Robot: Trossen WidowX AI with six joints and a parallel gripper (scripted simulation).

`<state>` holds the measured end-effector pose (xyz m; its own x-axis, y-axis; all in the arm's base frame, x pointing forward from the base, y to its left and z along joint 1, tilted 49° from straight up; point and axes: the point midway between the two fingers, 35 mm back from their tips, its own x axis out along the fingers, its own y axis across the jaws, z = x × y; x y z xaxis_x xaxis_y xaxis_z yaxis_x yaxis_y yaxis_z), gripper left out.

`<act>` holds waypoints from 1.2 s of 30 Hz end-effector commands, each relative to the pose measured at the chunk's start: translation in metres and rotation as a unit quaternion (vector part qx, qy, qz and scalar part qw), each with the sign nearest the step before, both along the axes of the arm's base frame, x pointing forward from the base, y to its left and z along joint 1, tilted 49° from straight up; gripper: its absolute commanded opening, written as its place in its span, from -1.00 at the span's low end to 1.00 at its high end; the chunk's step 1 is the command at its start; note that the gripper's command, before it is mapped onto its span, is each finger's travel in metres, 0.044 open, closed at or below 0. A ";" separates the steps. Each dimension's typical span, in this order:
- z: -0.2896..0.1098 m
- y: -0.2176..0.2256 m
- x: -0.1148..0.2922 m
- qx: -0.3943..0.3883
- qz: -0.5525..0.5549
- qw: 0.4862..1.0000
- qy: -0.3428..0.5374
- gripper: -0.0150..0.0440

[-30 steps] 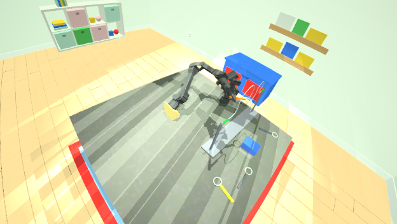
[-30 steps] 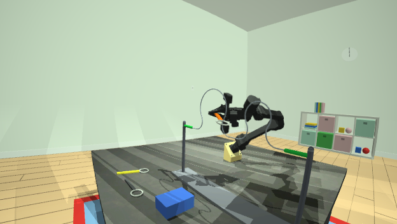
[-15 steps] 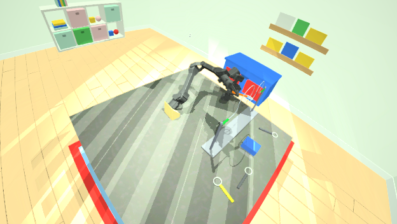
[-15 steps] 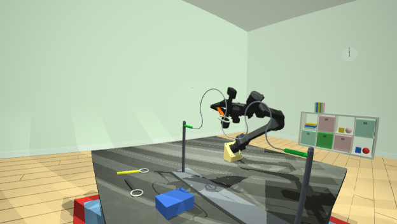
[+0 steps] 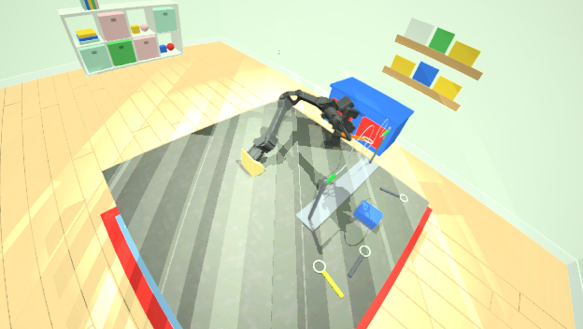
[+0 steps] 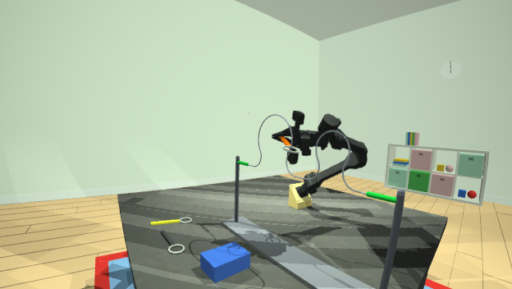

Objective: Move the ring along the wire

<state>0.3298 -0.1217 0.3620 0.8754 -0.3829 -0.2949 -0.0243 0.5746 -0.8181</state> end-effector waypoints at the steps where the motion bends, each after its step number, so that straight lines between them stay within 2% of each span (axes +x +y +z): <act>1: 0.000 -0.001 0.001 0.024 0.000 1.000 -0.002 -1.00; 36: -0.010 0.008 0.003 0.240 0.016 0.971 -0.010 -1.00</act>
<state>0.3313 -0.1132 0.3524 0.8912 -0.1961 -0.4090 -0.0355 0.8688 -0.4939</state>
